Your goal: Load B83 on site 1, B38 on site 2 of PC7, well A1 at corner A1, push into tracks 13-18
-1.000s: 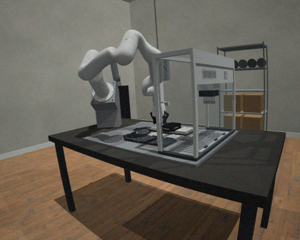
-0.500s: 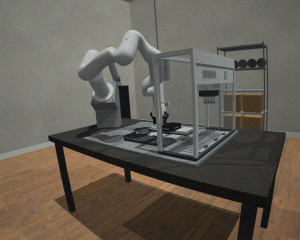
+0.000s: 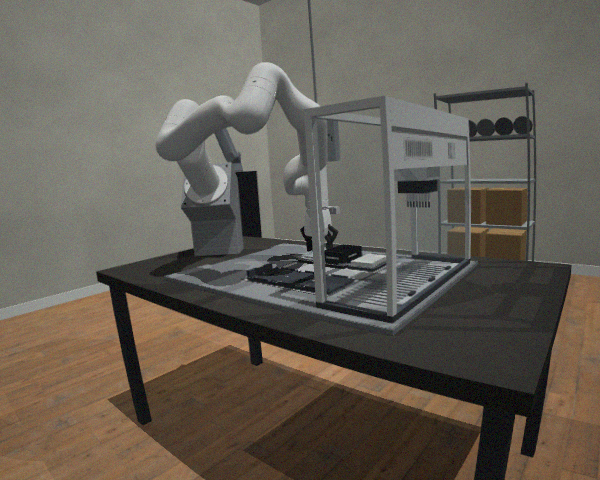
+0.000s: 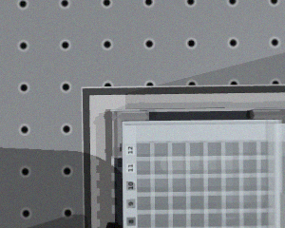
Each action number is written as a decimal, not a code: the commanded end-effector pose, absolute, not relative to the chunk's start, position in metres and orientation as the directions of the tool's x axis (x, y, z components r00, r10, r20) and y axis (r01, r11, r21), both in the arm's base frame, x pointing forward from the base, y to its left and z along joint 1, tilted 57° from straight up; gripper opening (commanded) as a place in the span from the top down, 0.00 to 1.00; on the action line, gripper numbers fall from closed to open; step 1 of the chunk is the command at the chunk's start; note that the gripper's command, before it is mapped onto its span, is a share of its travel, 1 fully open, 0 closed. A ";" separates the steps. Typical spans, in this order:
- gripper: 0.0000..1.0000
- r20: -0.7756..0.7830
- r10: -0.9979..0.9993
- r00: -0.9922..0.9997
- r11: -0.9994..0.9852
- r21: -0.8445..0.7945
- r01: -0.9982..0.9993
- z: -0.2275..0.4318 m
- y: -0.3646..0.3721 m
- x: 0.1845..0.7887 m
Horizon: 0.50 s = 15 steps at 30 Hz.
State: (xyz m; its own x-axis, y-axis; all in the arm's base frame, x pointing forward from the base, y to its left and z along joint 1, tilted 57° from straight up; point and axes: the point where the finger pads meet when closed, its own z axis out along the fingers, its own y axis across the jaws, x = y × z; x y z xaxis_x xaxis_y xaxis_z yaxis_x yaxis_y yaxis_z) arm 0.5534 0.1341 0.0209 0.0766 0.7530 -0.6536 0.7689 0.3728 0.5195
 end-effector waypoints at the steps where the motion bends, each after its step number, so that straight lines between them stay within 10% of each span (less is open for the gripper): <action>1: 0.00 -0.653 0.753 0.076 0.373 0.520 0.768 0.019 0.133 0.555; 15: 0.00 -0.653 0.753 0.076 0.373 0.520 0.768 0.016 0.129 0.560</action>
